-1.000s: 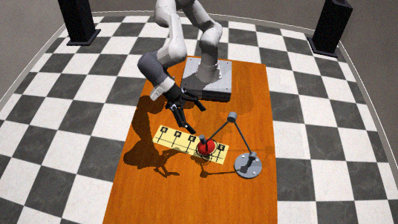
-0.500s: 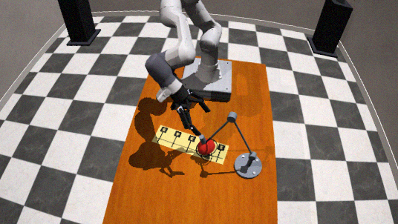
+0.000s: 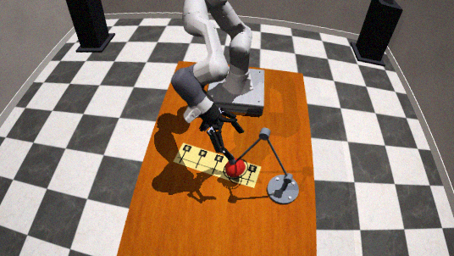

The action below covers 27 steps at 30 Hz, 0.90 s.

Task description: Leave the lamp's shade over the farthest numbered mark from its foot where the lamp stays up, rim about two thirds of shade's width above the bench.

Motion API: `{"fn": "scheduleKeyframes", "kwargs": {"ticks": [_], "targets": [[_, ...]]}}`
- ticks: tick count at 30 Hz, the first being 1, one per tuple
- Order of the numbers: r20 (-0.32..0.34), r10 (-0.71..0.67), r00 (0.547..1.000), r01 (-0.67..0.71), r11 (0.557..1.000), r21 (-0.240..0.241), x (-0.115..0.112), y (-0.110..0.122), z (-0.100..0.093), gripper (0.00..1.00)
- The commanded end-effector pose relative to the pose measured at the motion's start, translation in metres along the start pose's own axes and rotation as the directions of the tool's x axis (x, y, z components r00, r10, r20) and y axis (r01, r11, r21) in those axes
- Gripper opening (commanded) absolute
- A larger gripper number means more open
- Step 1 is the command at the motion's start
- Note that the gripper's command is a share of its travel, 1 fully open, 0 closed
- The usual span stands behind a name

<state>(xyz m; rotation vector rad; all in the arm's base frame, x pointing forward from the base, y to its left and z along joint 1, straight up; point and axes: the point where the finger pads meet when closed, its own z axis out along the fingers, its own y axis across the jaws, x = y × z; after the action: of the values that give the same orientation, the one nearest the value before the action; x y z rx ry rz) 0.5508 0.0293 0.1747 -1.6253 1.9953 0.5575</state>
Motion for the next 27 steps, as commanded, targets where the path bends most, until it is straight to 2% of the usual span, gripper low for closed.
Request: {"fn": "scheduleKeyframes", "kwargs": {"ticks": [1, 24, 27], "targets": [[0.001, 0.006, 1.000, -0.007, 1.000, 0.008, -0.001, -0.002, 0.008, 1.00], [-0.008, 0.015, 1.000, -0.015, 1.000, -0.012, 0.000, 0.006, 0.061, 1.00], [-0.008, 0.016, 1.000, -0.016, 1.000, -0.011, 0.000, 0.005, 0.062, 1.00]]}}
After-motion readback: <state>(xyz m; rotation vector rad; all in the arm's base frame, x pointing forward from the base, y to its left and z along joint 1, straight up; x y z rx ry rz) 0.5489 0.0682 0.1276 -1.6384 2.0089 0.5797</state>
